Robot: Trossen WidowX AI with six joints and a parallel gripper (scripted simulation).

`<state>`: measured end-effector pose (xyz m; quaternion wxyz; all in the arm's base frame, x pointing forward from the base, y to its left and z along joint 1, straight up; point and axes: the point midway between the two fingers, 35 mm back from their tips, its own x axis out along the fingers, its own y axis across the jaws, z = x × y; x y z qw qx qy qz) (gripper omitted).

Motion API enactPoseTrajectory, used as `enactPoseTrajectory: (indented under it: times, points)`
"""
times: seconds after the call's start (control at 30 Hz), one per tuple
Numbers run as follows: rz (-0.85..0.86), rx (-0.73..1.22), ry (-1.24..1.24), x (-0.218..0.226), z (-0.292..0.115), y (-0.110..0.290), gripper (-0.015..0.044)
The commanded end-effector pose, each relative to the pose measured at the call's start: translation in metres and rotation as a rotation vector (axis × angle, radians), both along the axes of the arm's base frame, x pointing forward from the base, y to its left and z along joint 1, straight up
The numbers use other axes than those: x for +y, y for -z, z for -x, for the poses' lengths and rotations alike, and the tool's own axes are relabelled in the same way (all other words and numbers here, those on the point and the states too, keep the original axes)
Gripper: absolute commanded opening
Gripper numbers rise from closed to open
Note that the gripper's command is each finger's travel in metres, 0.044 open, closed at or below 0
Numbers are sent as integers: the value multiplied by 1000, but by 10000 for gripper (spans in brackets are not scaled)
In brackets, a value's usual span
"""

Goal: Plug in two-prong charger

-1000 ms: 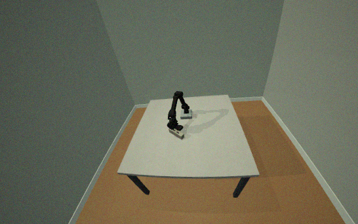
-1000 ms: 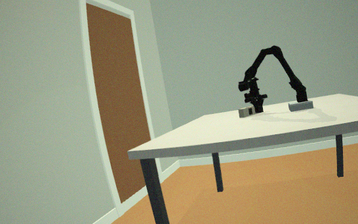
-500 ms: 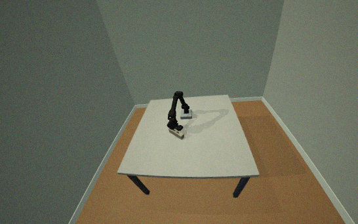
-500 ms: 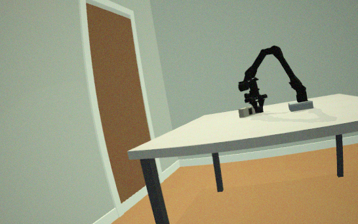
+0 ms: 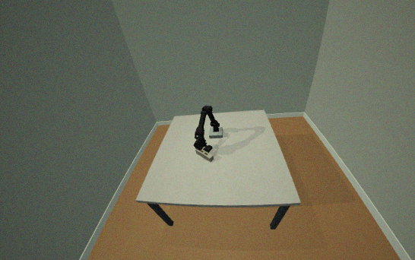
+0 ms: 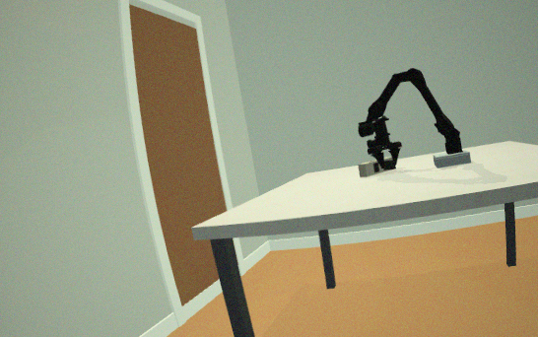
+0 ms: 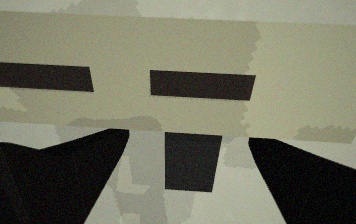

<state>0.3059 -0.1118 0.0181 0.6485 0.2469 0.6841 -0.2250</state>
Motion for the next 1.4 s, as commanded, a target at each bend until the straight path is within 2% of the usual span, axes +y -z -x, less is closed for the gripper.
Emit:
enactPoseTrajectory:
  times: [0.0, 1.37]
  points:
    - [1, 4, 3, 1, 3, 1, 440]
    - [16, -13, 6, 9, 11, 2, 440]
